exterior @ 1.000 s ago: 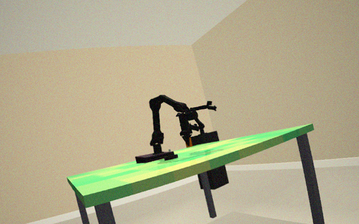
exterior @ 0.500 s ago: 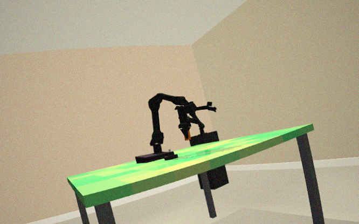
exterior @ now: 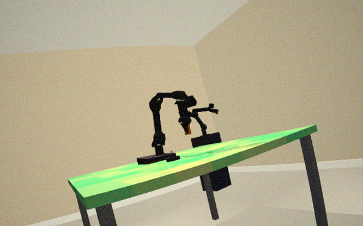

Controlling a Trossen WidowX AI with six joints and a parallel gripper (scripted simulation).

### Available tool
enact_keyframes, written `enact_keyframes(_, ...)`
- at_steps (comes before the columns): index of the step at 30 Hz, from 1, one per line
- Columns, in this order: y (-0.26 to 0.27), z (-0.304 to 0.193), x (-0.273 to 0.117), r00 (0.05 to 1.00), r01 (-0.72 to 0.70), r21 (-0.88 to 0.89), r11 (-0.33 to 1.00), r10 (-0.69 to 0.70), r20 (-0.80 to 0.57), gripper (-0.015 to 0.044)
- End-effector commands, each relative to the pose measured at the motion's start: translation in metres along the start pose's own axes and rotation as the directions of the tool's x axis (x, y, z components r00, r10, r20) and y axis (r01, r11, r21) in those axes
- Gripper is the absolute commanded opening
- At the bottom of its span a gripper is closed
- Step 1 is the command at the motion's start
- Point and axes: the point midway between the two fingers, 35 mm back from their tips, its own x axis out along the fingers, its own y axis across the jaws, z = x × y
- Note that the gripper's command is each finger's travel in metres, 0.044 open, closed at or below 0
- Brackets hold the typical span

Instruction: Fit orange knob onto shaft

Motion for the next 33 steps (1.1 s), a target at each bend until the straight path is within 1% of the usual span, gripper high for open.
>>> enact_keyframes(1,0.000,0.000,-0.009,1.000,0.008,-0.005,1.000,-0.008,0.021,0.0000)
enact_keyframes(6,-0.004,-0.002,-0.008,1.000,0.009,-0.005,1.000,-0.008,0.020,0.0000)
enact_keyframes(33,-0.072,-0.042,0.018,1.000,0.014,-0.006,1.000,-0.013,0.014,0.0000)
